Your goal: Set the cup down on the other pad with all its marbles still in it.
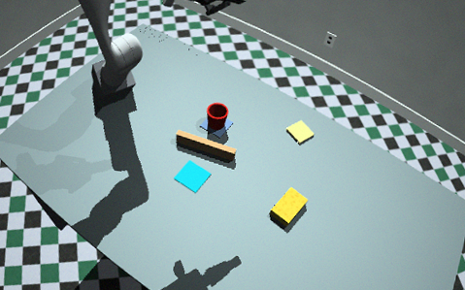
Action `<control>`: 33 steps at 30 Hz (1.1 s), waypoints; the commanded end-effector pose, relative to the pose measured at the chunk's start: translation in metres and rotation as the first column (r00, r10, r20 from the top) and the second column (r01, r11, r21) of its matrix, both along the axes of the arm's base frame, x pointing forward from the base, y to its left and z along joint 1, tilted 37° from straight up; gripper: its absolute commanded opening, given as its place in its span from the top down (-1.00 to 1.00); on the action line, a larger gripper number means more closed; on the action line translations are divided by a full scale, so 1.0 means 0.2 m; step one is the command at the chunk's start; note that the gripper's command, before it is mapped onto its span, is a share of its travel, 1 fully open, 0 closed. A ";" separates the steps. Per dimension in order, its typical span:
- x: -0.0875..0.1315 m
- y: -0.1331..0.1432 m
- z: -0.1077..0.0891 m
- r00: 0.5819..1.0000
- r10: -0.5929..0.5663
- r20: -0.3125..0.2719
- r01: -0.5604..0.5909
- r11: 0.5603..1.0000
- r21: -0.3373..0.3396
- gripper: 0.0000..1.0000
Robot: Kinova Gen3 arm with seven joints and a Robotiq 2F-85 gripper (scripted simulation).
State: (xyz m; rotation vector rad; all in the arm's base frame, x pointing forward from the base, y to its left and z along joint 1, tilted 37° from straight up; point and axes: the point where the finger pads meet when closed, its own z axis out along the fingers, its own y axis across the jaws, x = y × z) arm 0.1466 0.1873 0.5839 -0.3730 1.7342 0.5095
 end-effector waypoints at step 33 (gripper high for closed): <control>0.11 0.14 -0.18 0.987 -0.110 -0.120 0.116 0.992 0.041 1.00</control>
